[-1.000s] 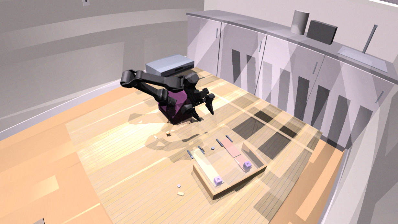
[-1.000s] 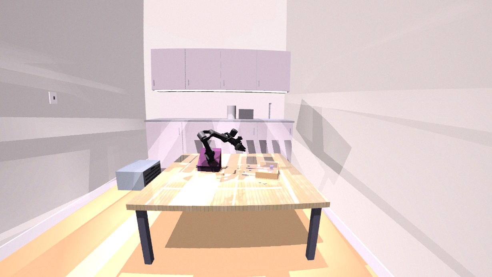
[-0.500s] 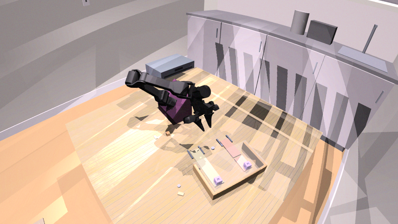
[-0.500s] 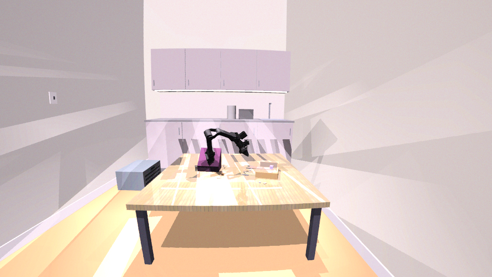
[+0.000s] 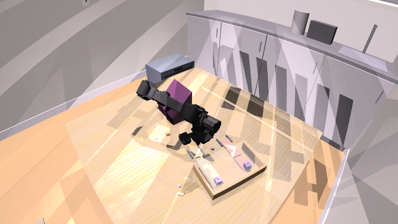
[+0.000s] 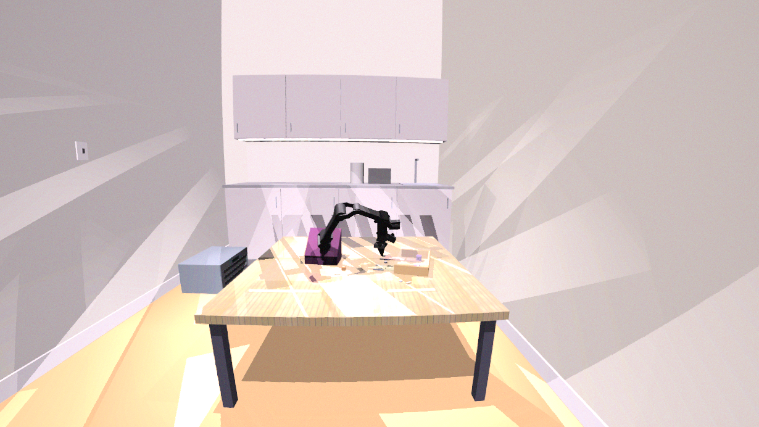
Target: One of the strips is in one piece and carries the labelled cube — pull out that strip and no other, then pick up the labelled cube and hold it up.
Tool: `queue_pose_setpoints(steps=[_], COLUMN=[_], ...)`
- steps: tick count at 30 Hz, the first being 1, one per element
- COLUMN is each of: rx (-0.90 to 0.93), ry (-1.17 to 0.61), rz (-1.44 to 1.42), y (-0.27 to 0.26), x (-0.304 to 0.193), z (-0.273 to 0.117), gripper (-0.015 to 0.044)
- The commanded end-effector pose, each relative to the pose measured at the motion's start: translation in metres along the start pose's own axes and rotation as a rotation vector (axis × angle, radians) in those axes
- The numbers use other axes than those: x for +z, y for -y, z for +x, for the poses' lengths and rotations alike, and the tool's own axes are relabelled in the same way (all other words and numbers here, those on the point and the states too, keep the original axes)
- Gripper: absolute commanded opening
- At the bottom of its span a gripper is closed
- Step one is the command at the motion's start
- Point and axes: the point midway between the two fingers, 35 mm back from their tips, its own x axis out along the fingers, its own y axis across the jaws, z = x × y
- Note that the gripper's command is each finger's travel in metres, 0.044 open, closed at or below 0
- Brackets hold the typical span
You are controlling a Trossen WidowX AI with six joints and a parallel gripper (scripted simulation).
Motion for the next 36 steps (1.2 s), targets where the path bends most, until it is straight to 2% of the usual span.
queue_pose_setpoints(steps=[1, 36], rx=[0.003, 0.002], ry=[-0.013, -0.013], rz=[0.002, 0.002], y=[-0.001, 0.002], x=[0.001, 0.000], z=[0.000, 0.057], gripper=[0.0000, 0.0000])
